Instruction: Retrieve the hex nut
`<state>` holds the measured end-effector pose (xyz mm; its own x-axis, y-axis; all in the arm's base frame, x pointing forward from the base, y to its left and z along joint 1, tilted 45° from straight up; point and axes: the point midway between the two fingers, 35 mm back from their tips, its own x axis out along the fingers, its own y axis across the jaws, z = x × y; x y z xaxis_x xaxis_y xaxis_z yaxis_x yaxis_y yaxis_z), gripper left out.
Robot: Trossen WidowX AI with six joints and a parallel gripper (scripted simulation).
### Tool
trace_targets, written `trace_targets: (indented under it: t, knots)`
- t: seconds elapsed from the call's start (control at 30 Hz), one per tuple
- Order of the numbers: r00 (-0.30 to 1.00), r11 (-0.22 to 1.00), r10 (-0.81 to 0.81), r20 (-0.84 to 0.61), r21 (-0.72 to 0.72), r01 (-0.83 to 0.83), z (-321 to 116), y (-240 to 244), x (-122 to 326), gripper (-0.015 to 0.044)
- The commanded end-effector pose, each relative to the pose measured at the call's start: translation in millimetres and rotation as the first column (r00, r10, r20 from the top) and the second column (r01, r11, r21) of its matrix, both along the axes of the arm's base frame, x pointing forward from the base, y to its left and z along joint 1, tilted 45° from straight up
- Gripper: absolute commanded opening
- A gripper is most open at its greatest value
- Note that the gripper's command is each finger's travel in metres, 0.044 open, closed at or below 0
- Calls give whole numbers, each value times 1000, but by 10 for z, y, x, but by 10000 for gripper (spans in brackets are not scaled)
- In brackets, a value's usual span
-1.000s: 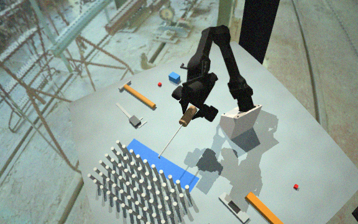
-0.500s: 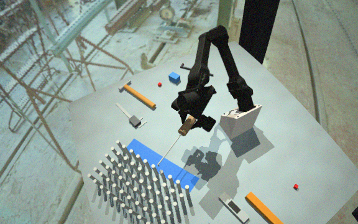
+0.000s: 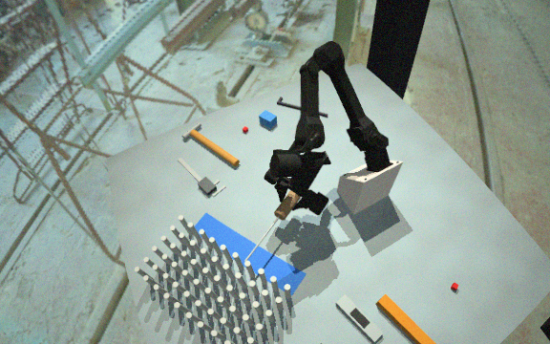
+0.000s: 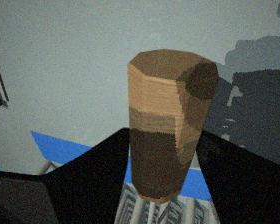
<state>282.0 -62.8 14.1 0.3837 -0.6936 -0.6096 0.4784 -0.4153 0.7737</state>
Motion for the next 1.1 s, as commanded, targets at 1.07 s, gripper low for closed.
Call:
trace_targets:
  t: [1.07]
  knots:
    - [1000, 999, 15, 9, -35, -14, -257, -329, -26, 0]
